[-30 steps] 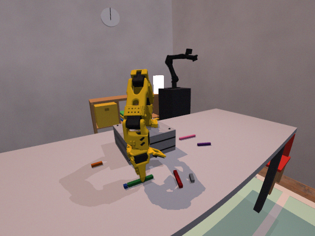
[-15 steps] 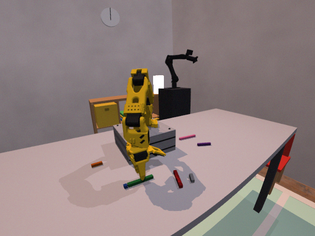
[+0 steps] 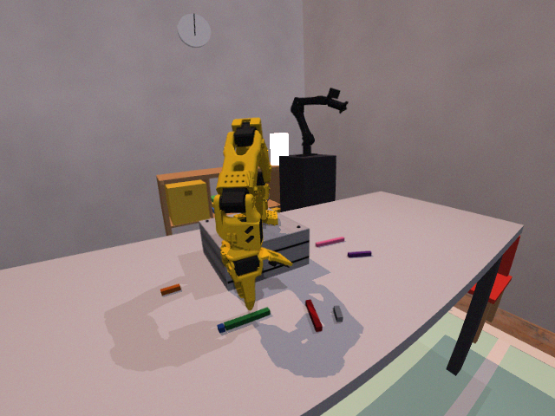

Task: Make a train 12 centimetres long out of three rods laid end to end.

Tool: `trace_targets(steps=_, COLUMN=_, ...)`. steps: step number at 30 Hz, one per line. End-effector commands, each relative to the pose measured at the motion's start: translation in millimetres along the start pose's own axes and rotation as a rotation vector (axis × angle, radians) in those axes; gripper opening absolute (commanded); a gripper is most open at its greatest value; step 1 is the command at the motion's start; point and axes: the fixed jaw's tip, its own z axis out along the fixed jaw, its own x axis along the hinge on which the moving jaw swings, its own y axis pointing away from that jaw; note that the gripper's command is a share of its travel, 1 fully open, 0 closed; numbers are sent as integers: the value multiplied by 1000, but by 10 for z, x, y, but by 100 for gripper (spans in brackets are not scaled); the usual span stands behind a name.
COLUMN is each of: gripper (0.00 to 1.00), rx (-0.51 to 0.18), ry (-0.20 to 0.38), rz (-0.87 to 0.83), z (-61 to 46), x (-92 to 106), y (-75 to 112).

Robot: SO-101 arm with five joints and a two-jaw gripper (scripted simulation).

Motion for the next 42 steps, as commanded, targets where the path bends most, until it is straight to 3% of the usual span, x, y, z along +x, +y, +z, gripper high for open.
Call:
trace_targets(steps=1, gripper=17, rx=-5, ry=-5, rz=1, z=-61, x=-5, y=29)
trace_targets(steps=10, gripper=17, rx=-5, ry=-5, rz=1, z=-154, x=-8, y=33)
trace_targets(steps=34, gripper=17, rx=-5, ry=-5, rz=-2, z=-157, x=-10, y=30)
trace_targets(steps=42, gripper=18, rx=-6, ry=-5, rz=-221, z=-151, x=-200, y=-198)
